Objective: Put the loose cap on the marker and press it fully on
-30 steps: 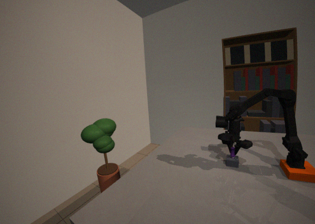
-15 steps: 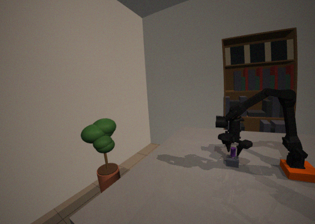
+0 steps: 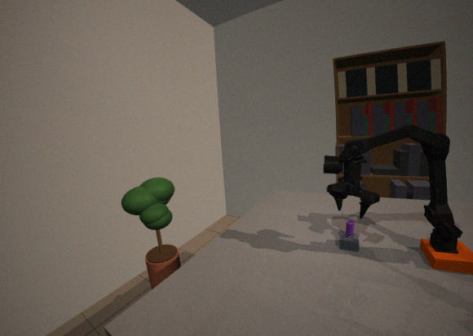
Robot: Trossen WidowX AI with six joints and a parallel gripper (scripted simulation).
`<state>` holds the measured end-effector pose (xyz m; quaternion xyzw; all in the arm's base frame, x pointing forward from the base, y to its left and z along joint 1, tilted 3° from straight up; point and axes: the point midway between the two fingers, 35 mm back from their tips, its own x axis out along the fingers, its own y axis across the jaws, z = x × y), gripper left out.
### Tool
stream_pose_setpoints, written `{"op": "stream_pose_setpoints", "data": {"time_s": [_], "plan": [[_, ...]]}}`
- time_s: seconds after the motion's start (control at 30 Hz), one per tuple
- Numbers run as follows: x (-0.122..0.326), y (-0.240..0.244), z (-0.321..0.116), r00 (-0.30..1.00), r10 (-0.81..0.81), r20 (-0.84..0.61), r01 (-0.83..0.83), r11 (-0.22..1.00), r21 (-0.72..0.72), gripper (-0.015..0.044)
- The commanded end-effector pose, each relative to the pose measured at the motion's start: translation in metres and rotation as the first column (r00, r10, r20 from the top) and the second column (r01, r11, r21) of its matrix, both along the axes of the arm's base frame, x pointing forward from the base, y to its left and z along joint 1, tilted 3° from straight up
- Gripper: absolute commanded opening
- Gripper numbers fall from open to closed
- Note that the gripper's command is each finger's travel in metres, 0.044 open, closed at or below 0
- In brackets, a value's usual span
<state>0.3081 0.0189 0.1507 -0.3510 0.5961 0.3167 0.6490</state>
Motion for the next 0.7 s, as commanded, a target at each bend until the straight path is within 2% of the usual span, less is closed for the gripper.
{"op": "stream_pose_setpoints", "data": {"time_s": [0.0, 0.07, 0.17, 0.27, 0.37, 0.43, 0.57, 0.67], "plan": [[-0.004, 0.0002, 0.0076, 1.0, -0.002, -0.014, 0.002, 1.0, -0.001, 0.044], [-0.0039, 0.0002, 0.0071, 0.998, -0.062, -0.013, 0.062, 0.998, 0.004, 0.0387], [-0.0036, 0.0004, 0.0046, 0.946, -0.323, -0.015, 0.323, 0.946, 0.025, 0.0309], [-0.0033, 0.0006, 0.002, 0.817, -0.577, -0.022, 0.577, 0.815, 0.046, 0.023], [-0.003, 0.0007, -0.0004, 0.636, -0.771, -0.035, 0.771, 0.633, 0.063, 0.0151], [-0.0029, 0.0007, -0.001, 0.588, -0.808, -0.038, 0.808, 0.585, 0.066, 0.0099], [-0.0029, 0.0007, -0.001, 0.588, -0.808, -0.038, 0.808, 0.585, 0.066, 0.0], [-0.0029, 0.0007, -0.001, 0.588, -0.808, -0.038, 0.808, 0.585, 0.066, 0.0]]}}
